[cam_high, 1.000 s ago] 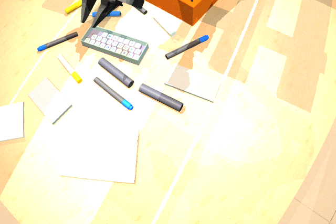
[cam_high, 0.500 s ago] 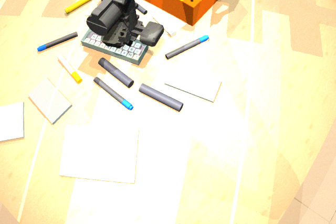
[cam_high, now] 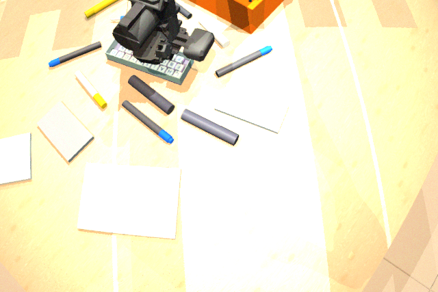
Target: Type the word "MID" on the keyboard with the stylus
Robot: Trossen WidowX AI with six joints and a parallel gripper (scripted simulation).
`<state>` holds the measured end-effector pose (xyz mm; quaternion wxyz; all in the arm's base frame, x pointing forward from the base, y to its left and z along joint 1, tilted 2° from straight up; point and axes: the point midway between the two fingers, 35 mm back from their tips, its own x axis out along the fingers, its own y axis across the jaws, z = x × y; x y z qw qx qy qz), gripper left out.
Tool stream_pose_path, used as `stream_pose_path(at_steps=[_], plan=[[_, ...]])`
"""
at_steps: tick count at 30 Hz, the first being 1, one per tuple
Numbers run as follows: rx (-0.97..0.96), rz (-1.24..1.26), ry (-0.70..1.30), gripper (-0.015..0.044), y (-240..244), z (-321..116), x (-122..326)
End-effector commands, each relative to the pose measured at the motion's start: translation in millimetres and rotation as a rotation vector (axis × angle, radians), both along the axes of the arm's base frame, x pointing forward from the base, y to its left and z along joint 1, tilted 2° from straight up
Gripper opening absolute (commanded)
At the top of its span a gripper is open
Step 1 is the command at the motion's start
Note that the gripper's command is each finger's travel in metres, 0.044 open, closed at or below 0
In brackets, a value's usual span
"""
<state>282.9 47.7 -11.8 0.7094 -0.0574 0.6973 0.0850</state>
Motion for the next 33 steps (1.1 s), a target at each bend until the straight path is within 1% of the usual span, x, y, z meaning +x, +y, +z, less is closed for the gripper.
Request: stream_pose_path(at_steps=[1, 3, 5, 18, 24, 33], plan=[[-0.006, 0.000, 0.007, 0.0000, -17.5, -2.1, 3.9], [-0.009, 0.000, 0.007, 0.0000, -43.9, -2.9, 9.3], [-0.010, 0.000, 0.006, 0.0000, -60.6, -3.4, 11.4], [-0.010, -0.001, 0.006, 0.0000, -64.7, -3.6, 12.2], [-0.016, -0.001, 0.005, 0.0000, -123.7, -4.8, 24.1], [-0.016, 0.000, 0.005, 0.0000, -125.6, -4.8, 24.2]])
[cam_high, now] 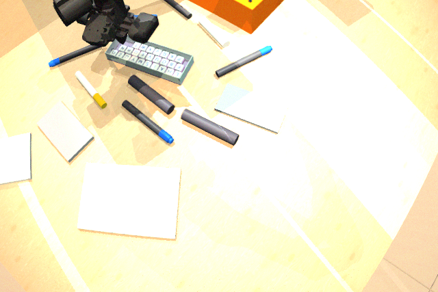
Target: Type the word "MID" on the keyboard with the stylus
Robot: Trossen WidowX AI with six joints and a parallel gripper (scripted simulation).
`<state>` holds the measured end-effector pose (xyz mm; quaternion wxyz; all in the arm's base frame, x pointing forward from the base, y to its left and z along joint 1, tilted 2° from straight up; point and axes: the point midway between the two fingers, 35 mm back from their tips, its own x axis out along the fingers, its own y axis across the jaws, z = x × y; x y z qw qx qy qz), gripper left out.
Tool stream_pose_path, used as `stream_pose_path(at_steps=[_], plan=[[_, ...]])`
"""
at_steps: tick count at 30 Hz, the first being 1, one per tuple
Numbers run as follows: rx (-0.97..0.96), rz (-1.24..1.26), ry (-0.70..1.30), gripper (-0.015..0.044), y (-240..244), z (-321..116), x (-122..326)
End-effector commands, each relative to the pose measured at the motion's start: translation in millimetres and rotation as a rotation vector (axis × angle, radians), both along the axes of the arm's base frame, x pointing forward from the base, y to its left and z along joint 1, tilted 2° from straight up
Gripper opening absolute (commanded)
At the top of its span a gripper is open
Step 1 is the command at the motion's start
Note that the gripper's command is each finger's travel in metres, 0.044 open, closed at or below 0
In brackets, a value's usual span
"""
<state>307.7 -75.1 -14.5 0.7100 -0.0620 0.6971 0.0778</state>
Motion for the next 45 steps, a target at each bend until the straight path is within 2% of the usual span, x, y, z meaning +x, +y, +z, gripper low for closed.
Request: stream_pose_path(at_steps=[1, 5, 9, 22, 29, 45], plan=[[0.001, 0.004, 0.008, 0.0000, -2.8, -2.2, -0.5], [0.001, 0.004, 0.009, 0.0000, 0.6, -2.0, -6.0], [0.003, 0.004, 0.011, 0.0000, 16.2, -2.4, -33.7], [0.003, 0.004, 0.011, 0.0000, 19.1, -2.4, -35.3], [0.009, 0.004, 0.012, 0.0000, 89.3, -0.6, -49.5], [0.009, 0.004, 0.012, 0.0000, 90.9, 8.9, -49.1]])
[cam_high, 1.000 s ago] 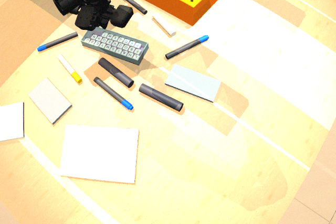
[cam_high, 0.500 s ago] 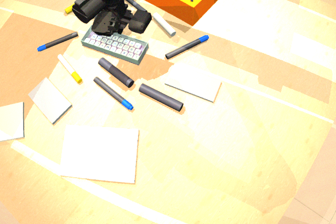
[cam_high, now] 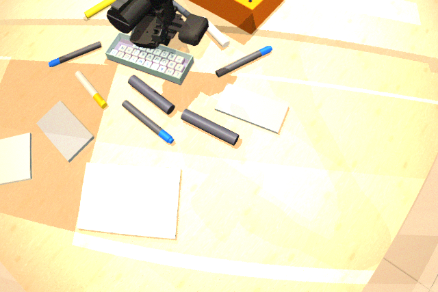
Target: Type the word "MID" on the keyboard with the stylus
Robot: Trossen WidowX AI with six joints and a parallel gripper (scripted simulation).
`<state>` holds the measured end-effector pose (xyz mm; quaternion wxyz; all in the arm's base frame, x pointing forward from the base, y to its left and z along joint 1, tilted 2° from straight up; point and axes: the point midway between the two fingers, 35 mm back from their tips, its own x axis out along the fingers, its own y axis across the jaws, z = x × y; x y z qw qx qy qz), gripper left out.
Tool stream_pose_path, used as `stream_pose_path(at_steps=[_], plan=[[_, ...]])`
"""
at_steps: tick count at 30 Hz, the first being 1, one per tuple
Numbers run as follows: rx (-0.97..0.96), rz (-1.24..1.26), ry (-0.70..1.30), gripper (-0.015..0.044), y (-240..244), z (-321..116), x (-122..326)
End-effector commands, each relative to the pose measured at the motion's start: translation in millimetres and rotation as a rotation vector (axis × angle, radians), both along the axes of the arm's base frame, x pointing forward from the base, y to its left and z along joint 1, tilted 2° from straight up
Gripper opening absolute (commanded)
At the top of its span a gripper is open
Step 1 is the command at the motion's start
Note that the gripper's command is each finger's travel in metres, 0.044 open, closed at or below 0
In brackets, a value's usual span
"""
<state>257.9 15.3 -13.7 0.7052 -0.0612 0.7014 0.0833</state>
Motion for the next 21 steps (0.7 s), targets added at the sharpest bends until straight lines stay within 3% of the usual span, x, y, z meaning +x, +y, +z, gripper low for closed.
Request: stream_pose_path(at_steps=[1, 5, 15, 19, 21], plan=[[0.001, -0.003, -0.002, 0.0000, 0.1, 20.3, 1.5], [0.001, -0.003, -0.002, 0.0000, -1.2, 59.0, -0.2], [0.001, -0.005, -0.014, 0.0000, -1.1, 54.1, 3.0], [0.001, -0.005, -0.014, 0.0105, -1.1, 54.0, 3.0], [0.001, -0.005, -0.014, 0.0053, -1.1, 54.0, 3.0]])
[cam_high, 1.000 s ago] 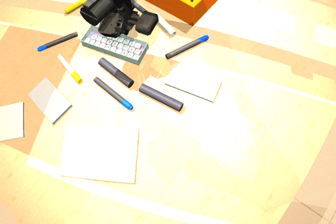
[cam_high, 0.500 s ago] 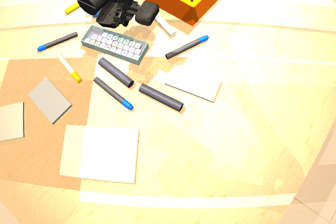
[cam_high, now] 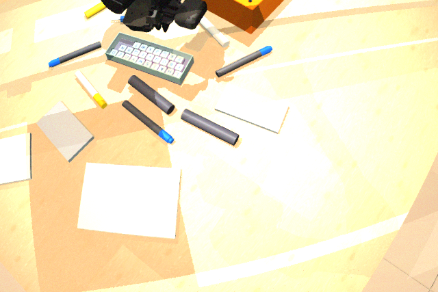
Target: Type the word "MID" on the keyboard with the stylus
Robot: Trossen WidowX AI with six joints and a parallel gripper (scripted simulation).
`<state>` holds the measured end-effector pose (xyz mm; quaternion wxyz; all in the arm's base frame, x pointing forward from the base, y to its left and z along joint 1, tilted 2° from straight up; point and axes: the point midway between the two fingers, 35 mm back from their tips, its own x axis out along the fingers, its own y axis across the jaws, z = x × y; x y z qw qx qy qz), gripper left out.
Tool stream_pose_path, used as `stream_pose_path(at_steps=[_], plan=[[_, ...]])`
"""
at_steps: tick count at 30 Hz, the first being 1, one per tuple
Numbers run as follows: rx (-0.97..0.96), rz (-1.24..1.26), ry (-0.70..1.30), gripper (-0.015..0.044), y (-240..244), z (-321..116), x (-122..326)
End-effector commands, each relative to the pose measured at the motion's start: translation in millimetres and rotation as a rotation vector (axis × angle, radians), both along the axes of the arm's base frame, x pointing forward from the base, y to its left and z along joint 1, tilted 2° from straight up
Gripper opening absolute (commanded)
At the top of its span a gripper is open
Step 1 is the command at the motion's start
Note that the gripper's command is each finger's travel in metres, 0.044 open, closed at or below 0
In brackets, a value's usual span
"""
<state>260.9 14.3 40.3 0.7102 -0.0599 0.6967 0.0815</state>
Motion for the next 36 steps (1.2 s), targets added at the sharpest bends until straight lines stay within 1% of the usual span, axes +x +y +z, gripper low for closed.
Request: stream_pose_path(at_steps=[1, 2, 13, 16, 17, 19, 23, 27, 29, 36], plan=[[0.000, 0.000, 0.000, 0.0026, 0.0, 0.0, 0.0], [0.000, 0.000, 0.000, 0.0000, 0.0, 0.0, 0.0], [0.000, 0.000, 0.000, 0.0000, 0.0, 0.0, 0.0], [-0.004, -0.017, -0.006, 0.0079, -2.1, -0.9, 0.1], [-0.017, -0.066, -0.022, 0.0105, -8.4, -3.5, 0.2], [-0.062, -0.258, -0.088, 0.0150, -32.3, -12.6, -1.1], [-0.147, -0.699, -0.252, 0.0150, -84.9, -28.7, -13.6], [-0.206, -1.120, -0.430, 0.0150, -129.6, -38.2, -37.9], [-0.214, -1.189, -0.461, 0.0150, -136.4, -39.2, -43.1], [-0.214, -1.189, -0.461, 0.0150, -134.7, -39.2, -44.8]])
